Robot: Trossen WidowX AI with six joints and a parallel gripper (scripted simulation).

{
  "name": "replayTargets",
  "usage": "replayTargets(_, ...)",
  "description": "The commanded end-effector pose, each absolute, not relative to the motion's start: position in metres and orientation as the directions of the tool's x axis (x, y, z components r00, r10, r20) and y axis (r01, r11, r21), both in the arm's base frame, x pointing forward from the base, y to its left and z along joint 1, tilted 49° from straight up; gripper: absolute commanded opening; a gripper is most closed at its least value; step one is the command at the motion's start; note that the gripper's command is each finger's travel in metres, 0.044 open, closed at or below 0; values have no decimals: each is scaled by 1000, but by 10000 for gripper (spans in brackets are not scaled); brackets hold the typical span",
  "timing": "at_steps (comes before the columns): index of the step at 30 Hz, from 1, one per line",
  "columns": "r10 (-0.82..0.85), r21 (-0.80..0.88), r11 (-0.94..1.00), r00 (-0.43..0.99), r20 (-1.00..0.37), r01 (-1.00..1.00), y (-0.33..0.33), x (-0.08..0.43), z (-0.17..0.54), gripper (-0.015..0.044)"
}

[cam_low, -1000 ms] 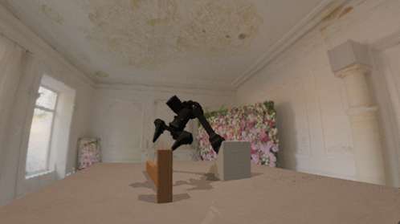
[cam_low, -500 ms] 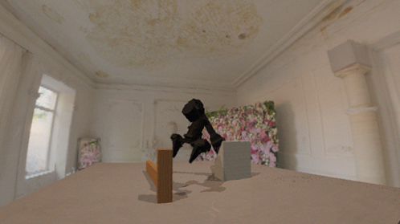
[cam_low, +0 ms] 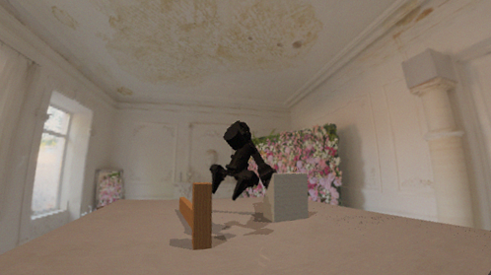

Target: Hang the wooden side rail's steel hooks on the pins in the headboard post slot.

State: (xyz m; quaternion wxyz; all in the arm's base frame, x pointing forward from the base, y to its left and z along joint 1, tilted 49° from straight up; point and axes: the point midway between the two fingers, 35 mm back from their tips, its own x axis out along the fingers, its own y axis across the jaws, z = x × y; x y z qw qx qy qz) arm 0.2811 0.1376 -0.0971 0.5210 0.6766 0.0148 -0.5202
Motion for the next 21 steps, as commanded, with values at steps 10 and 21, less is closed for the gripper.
replayTargets(10, -478, 555, -230, 404, -780, 799, 131, 286, -95, 440)
replayTargets(21, -396, 266, 223, 337, -854, 938, 119, 295, -92, 440)
